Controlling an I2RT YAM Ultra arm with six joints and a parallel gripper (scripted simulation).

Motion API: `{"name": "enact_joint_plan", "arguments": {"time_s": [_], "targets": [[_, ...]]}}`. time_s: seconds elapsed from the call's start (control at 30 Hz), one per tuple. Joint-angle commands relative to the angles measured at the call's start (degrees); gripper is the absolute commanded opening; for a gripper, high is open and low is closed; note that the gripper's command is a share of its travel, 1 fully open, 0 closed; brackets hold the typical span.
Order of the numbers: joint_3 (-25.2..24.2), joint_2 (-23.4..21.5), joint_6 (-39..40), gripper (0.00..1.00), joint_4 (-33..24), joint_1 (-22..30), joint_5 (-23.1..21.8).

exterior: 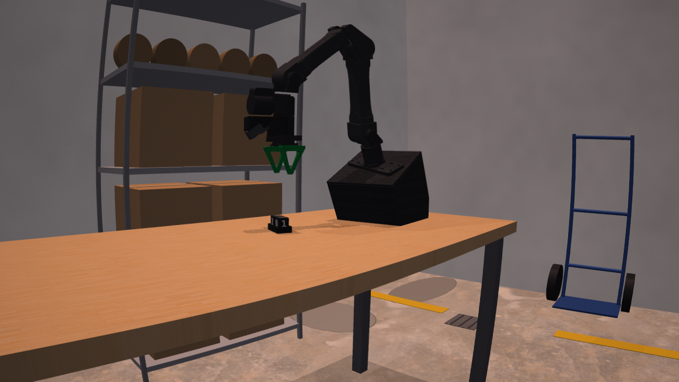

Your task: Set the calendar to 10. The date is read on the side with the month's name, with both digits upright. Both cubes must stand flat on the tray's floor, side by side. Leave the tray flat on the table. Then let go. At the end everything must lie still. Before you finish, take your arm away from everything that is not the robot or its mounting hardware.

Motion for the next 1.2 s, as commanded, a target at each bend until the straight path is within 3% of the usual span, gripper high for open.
{"name": "enact_joint_plan", "arguments": {"time_s": [0.0, 0.33, 0.47, 0.83, 0.93, 0.97, 1.17], "targets": [[0.3, -0.3, 0.0, 1.00, 0.5, -0.1, -0.1], [-0.1, 0.4, 8.1, 1.00, 1.7, 0.1, -0.1], [-0.9, 1.4, 20.8, 1.00, 3.5, 0.3, 0.0], [-2.2, 3.3, 43.9, 1.00, 6.7, 0.8, 0.2], [-2.3, 3.4, 45.7, 1.00, 7.0, 0.8, 0.2], [-2.6, 3.8, 50.8, 1.00, 7.7, 0.9, 0.3], [-3.3, 4.8, 63.4, 1.00, 9.5, 1.1, 0.4]]}}
